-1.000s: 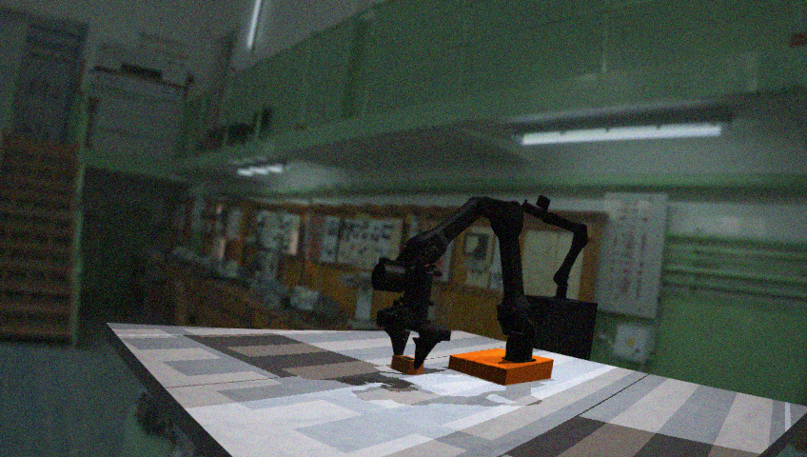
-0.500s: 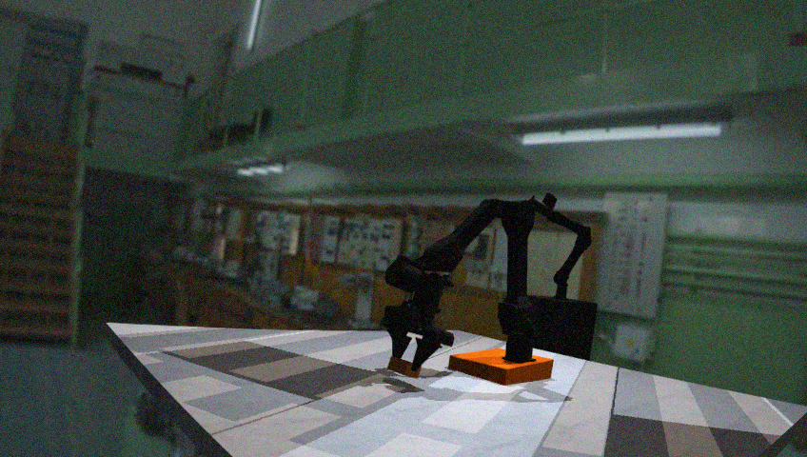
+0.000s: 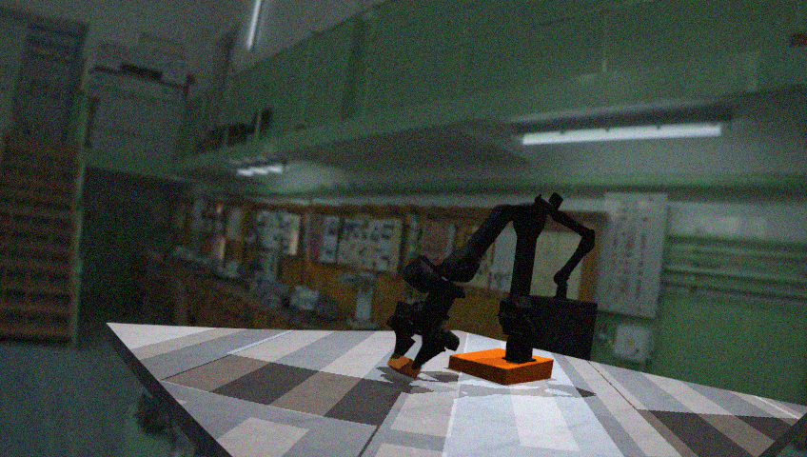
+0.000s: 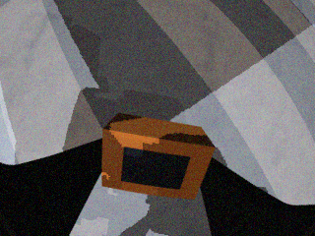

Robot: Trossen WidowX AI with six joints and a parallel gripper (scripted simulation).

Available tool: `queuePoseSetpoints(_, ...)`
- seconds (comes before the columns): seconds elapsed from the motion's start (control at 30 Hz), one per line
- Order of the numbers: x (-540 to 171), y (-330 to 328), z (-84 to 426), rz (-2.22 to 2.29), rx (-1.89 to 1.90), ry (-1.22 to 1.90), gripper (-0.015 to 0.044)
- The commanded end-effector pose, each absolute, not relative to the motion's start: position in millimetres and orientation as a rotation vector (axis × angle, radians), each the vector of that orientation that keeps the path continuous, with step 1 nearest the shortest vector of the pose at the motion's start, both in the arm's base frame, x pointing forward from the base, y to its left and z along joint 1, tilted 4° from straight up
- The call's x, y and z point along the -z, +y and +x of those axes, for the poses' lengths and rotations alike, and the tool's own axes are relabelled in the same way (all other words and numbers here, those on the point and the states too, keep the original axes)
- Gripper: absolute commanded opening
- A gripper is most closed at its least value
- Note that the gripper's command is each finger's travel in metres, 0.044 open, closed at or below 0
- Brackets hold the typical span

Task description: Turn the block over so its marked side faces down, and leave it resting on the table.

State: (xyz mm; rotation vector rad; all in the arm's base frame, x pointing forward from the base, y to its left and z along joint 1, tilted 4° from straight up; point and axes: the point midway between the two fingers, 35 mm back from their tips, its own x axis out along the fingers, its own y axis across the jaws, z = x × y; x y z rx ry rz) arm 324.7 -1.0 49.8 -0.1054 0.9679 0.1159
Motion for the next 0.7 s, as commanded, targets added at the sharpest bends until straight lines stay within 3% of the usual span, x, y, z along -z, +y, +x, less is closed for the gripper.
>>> queuePoseSetpoints(0.0,-52.3,-0.7,323.5,-0.107,-0.121,0.930,0.0000)
queuePoseSetpoints(0.67,-20.1,-2.6,344.9,-0.078,-0.125,0.702,0.0000)
